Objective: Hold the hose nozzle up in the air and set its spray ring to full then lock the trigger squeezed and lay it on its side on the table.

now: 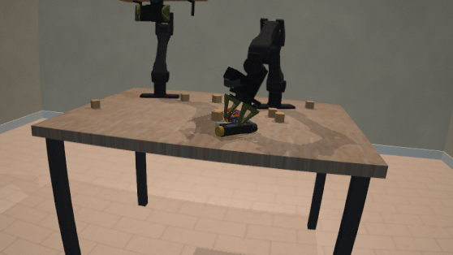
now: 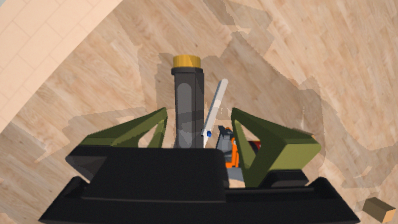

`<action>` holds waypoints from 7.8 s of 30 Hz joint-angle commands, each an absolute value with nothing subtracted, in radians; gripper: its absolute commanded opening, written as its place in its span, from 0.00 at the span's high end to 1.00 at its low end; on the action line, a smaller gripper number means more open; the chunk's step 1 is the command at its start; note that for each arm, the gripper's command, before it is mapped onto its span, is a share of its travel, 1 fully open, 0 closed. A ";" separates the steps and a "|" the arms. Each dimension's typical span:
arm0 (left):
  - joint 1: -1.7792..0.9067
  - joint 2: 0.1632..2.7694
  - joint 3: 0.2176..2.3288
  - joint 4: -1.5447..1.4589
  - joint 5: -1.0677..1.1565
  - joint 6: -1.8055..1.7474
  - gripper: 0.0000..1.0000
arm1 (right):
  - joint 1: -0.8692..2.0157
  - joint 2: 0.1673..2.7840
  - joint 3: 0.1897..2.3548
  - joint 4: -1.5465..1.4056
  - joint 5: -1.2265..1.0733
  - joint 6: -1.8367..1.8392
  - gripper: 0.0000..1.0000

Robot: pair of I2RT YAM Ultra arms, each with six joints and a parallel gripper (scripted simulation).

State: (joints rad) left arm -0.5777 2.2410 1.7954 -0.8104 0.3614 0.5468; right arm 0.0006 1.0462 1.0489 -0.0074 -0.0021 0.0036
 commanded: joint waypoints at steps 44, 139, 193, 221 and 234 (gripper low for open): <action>-0.595 2.256 1.829 -0.785 0.364 0.523 0.64 | -0.006 1.045 1.074 -0.012 0.002 -0.001 0.00; -1.264 2.245 1.968 -1.341 0.491 1.522 0.64 | -0.006 1.045 1.074 -0.012 0.002 -0.001 0.00; -1.301 2.302 1.877 -1.238 0.465 1.509 0.64 | -0.006 1.045 1.074 -0.012 0.002 -0.001 0.00; -1.288 2.291 1.881 -1.229 0.462 1.509 0.37 | -0.006 1.045 1.074 -0.012 0.002 -0.001 0.00; -1.288 2.322 1.882 -1.230 0.462 1.511 0.37 | -0.006 1.045 1.074 -0.012 0.002 -0.001 0.00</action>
